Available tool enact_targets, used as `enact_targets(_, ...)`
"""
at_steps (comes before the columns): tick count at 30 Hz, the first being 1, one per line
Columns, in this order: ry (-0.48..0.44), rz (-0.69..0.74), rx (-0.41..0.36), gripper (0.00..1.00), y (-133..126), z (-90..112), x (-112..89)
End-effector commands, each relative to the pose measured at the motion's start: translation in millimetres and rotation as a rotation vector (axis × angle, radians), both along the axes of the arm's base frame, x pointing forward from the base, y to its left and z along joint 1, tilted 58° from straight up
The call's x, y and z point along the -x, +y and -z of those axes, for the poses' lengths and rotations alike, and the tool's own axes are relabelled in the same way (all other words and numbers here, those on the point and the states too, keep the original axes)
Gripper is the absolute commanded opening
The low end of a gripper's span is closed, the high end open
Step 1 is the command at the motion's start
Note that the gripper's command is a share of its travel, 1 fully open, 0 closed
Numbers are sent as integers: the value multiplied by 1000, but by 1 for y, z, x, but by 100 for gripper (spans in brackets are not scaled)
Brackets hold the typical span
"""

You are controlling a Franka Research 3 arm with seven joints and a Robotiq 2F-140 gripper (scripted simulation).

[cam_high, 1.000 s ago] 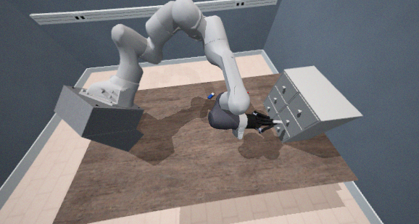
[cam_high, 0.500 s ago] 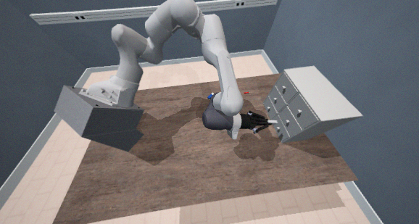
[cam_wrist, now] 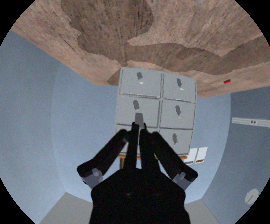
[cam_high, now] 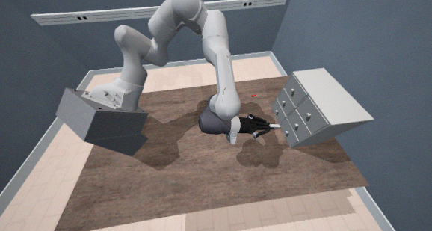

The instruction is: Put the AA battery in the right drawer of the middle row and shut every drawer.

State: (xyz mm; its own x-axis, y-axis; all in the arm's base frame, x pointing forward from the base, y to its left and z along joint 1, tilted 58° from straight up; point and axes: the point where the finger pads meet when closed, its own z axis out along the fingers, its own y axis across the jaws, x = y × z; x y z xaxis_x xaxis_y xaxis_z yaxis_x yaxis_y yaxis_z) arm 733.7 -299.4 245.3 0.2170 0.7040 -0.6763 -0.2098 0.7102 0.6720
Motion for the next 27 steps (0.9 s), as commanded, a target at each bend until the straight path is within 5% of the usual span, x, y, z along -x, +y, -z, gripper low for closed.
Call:
enact_targets(1,-12,-2,13,10,1,-5,2)
enact_targets(13,29,-40,26,10,-1,-5,9)
enact_targets(27,213,-212,81,10,-9,-4,37)
